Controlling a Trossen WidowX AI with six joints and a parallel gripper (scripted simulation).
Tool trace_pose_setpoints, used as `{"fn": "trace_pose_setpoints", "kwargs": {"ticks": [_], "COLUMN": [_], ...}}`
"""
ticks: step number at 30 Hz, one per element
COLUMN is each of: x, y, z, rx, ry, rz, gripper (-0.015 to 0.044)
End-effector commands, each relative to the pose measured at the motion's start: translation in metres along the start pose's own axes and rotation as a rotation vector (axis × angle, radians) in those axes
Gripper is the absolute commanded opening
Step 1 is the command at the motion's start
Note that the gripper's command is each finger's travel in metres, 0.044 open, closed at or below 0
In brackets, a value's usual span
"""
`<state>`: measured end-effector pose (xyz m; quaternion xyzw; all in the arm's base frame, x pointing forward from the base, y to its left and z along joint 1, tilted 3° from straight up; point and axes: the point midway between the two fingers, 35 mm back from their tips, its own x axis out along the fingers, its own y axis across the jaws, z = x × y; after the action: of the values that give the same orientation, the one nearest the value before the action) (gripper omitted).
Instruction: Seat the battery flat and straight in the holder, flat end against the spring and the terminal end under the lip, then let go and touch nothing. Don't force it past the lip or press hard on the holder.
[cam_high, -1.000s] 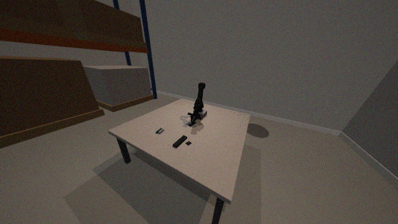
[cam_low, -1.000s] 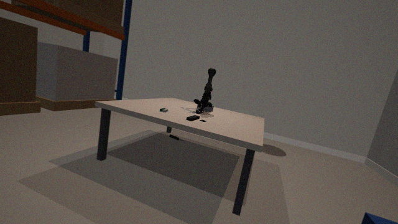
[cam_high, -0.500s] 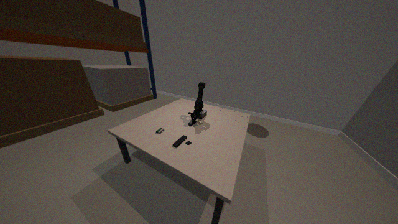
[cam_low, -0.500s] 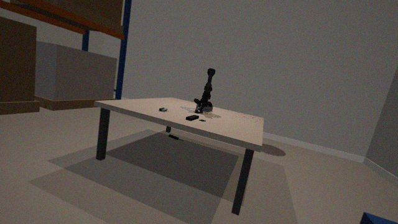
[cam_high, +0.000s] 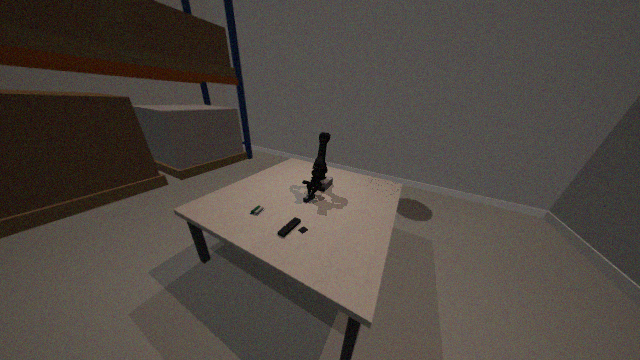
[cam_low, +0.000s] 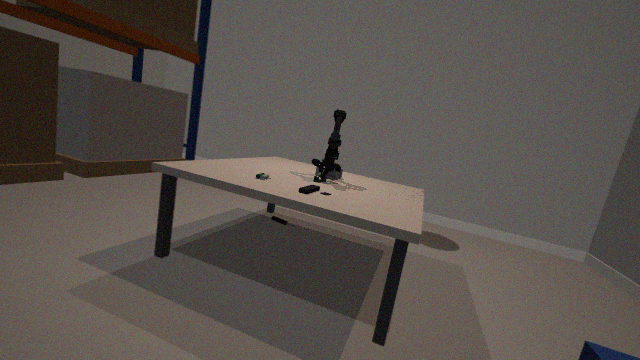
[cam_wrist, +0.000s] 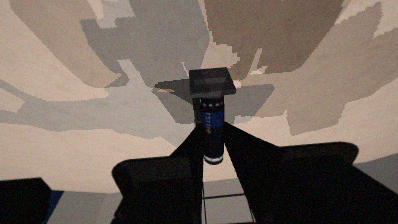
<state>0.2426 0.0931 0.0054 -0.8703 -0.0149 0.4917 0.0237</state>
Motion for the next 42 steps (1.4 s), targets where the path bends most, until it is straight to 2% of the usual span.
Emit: {"fn": "trace_pose_setpoints", "kwargs": {"ticks": [1,42], "x": [0.002,0.012], "y": [0.000,0.000], "z": [0.003,-0.003], "rx": [-0.010,-0.020], "ry": [-0.040,-0.296], "rz": [0.003,0.023], "gripper": [0.0067,0.0067]}}
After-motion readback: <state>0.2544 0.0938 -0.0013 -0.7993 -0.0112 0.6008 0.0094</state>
